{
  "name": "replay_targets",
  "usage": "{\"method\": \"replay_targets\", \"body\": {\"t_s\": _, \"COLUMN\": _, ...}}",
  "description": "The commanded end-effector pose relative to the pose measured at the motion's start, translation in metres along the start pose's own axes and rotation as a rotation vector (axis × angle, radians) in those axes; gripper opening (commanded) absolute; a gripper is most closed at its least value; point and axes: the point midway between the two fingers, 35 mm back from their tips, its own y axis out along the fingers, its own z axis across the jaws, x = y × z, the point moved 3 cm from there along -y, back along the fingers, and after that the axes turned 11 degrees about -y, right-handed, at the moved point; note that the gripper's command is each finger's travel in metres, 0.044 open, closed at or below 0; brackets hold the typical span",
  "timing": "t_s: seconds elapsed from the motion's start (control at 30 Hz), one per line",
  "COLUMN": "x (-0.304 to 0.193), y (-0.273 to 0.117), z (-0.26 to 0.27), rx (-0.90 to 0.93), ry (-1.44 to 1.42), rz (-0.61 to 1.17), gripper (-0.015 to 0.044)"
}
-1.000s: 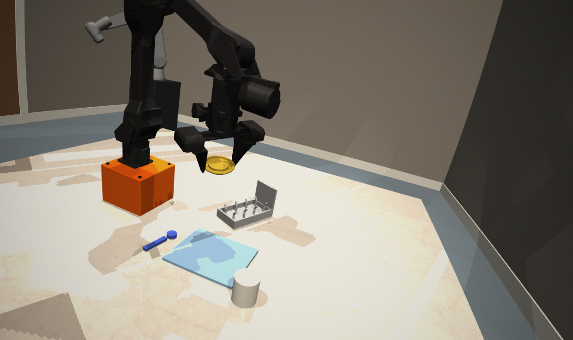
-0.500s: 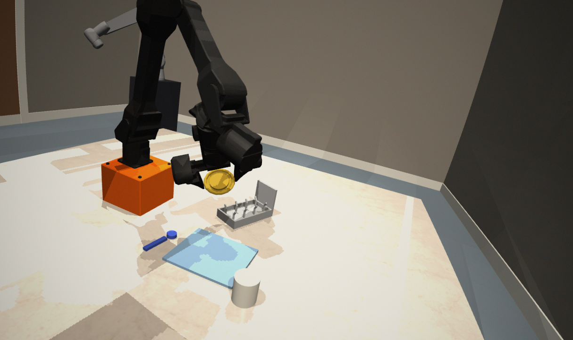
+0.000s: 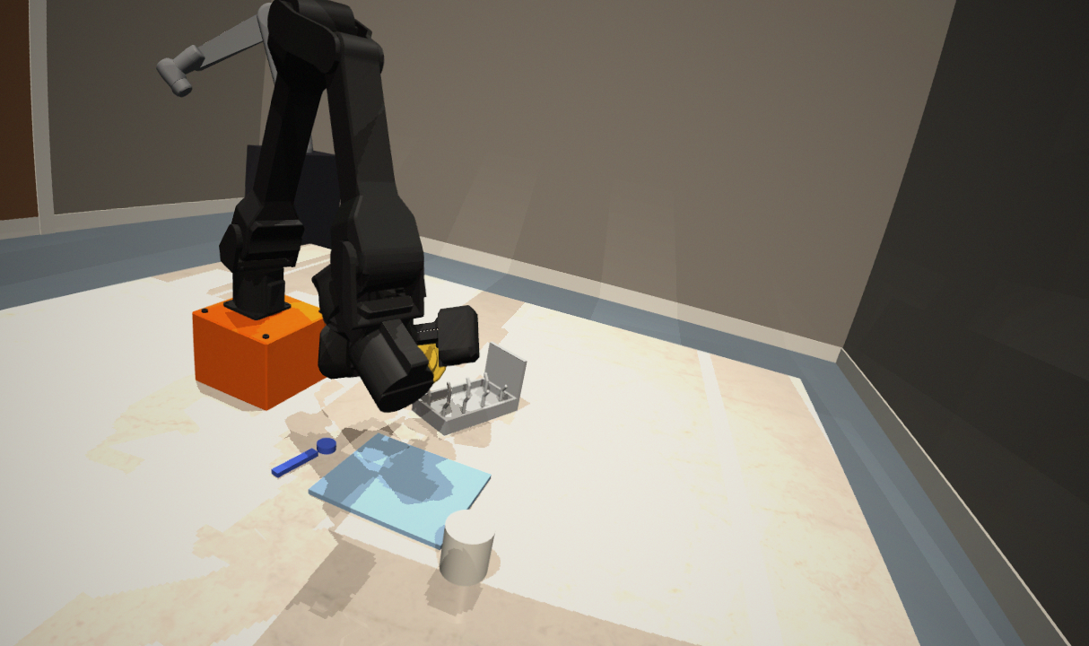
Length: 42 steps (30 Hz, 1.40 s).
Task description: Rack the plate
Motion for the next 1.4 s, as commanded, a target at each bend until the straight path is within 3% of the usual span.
{"method": "replay_targets", "body": {"t_s": 0.0, "x": -0.003, "y": 0.003, "z": 0.006, "rx": -0.096, "ry": 0.071, "rz": -0.037, "gripper": 0.0000}}
{"method": "replay_targets", "body": {"t_s": 0.57, "x": -0.017, "y": 0.005, "z": 0.029, "rx": -0.534, "ry": 0.342, "rz": -0.154, "gripper": 0.0000}}
{"method": "replay_targets", "body": {"t_s": 1.37, "x": -0.017, "y": 0.018, "z": 0.014, "rx": -0.526, "ry": 0.336, "rz": -0.148, "gripper": 0.0000}}
